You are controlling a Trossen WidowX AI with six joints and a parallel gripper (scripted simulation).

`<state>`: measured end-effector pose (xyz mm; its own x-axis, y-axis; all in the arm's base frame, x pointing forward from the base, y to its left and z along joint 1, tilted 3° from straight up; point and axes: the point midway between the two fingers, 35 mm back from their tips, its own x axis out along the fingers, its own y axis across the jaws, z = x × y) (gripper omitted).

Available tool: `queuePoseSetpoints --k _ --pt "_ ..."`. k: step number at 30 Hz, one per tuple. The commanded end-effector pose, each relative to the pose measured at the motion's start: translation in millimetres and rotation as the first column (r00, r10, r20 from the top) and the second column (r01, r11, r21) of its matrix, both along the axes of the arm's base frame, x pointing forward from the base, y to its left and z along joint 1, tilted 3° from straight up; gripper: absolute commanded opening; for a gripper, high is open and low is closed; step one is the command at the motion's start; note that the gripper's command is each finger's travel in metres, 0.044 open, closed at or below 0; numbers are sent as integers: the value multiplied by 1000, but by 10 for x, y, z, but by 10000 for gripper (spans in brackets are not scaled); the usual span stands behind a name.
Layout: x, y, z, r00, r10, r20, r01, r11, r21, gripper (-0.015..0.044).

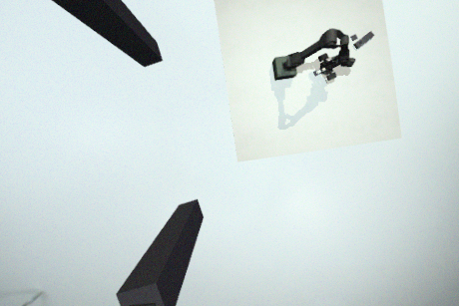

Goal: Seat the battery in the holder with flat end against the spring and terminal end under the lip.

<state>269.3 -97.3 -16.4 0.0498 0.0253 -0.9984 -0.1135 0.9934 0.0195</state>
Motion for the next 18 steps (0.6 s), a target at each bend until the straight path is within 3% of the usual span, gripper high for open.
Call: queuePoseSetpoints --k 1,18 --pt "-42 6 -37 1000 -5 -22 5 1000 1 77" --pt "-48 6 -38 1000 -6 -10 6 1000 -2 77"
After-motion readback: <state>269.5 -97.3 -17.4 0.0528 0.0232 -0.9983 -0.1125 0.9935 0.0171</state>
